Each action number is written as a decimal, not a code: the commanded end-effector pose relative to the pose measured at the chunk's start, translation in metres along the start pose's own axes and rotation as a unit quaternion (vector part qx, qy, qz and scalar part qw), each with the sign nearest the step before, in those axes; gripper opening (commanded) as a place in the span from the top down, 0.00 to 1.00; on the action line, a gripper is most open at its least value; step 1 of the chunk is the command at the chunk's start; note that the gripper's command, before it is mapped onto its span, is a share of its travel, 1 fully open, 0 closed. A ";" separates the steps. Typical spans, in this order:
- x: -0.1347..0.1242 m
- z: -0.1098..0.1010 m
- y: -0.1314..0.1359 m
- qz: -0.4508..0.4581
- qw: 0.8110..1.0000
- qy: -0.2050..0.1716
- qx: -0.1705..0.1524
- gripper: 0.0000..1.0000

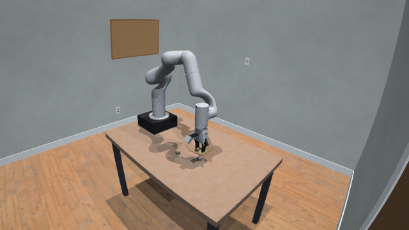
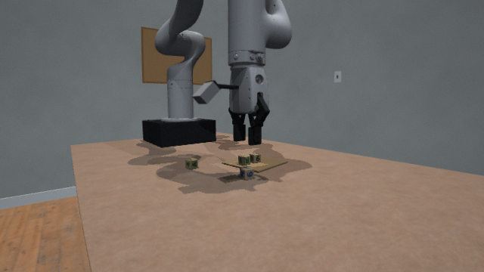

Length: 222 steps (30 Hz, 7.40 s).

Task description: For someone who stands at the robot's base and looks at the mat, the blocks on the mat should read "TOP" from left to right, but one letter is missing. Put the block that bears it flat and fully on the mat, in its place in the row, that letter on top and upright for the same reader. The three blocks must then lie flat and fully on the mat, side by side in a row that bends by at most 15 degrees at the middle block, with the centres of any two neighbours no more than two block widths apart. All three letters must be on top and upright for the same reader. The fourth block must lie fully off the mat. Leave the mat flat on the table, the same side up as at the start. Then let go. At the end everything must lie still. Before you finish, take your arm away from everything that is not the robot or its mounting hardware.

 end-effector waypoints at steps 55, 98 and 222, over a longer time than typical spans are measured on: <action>0.001 0.050 -0.001 0.000 1.000 0.000 0.001 0.37; 0.001 0.051 -0.001 0.000 1.000 0.000 0.001 0.37; 0.001 0.080 -0.002 0.000 1.000 0.000 0.001 0.58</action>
Point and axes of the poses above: the point where the finger pads meet when closed, its own z axis out along the fingers, its own y axis across the jaws, x = y × z, the point moved 3 cm from there along -z, back along the fingers, and after that the axes turned 13 degrees about -z, right-handed, at the moved point
